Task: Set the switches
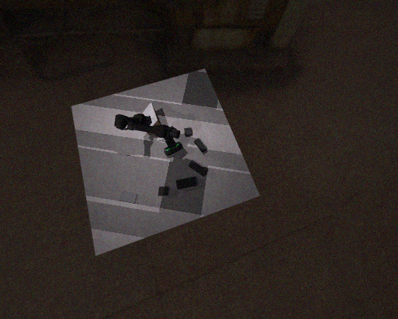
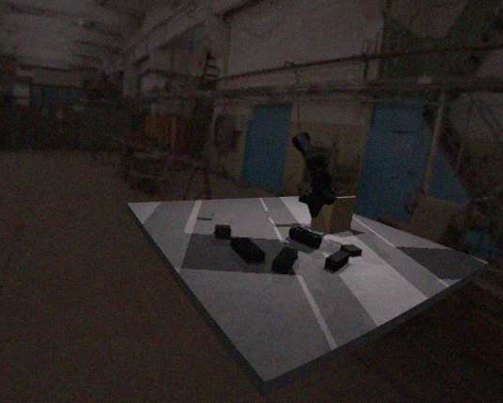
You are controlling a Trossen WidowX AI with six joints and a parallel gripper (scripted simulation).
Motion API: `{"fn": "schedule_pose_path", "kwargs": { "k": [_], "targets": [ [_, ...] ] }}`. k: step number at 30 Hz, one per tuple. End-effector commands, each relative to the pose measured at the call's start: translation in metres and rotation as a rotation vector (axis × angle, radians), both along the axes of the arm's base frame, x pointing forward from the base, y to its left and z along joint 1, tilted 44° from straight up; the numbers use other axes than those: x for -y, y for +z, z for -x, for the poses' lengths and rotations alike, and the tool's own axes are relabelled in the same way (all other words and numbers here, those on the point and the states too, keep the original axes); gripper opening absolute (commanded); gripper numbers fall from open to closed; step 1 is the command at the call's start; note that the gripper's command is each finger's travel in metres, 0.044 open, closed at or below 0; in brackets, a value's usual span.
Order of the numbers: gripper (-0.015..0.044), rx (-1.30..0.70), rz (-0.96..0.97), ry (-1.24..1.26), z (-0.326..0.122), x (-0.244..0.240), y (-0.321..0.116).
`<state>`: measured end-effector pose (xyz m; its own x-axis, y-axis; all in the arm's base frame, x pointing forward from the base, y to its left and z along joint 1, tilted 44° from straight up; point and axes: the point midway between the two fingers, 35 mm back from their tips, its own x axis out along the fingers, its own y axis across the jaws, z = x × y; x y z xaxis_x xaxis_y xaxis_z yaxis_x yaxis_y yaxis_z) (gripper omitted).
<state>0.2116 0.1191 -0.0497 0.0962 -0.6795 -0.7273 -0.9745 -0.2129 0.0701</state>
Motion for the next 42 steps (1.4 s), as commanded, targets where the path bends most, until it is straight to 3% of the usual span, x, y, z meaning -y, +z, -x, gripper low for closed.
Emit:
{"fn": "schedule_pose_path", "kwargs": {
  "k": [1, 10, 13, 30, 42],
  "targets": [
    [0.0184, 0.001, 0.0, 0.001, 0.0, 0.0, 0.0],
    [0.042, 0.001, 0.0, 0.001, 0.0, 0.0, 0.0],
    [0.044, 0.001, 0.0, 0.001, 0.0, 0.0, 0.0],
    [0.0, 0.187, -0.05, 0.174, 0.002, 0.066, -0.002],
    [0.0, 0.207, -0.048, 0.188, 0.003, 0.072, -0.001]
  ]
}}
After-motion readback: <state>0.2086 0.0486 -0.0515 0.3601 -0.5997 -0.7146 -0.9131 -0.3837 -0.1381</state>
